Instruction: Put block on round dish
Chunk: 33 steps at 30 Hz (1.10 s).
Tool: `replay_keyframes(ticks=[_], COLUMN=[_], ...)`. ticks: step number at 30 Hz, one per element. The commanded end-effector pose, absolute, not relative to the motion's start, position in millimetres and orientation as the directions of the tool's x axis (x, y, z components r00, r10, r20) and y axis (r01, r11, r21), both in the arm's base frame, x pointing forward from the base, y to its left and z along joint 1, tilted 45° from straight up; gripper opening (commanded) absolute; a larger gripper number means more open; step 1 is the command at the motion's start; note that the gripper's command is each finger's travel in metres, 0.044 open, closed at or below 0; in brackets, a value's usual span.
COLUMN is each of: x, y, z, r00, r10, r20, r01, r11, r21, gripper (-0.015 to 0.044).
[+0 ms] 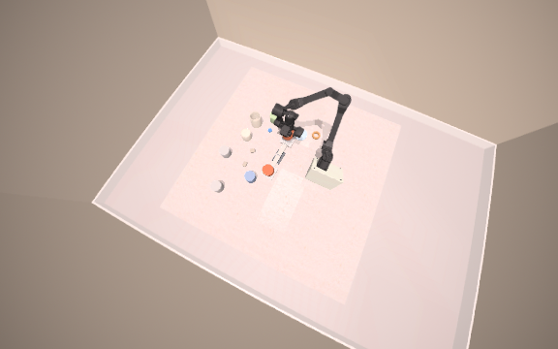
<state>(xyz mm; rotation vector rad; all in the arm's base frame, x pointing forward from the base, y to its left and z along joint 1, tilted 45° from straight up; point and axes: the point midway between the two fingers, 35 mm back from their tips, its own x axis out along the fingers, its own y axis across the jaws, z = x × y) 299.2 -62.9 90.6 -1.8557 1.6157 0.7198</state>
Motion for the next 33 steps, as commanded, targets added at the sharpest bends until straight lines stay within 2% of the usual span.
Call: replay_keyframes(ticks=[1, 33], x=[300, 288], y=[-59, -33], z=[96, 127], r00=[0.133, 0.133], r10=[-0.687, -0.693], r20=[-0.714, -0.708], r01=[-0.991, -0.991], r11=[-0.108, -0.11], r21=[-0.079, -0.079], gripper=[0.0, 0.0])
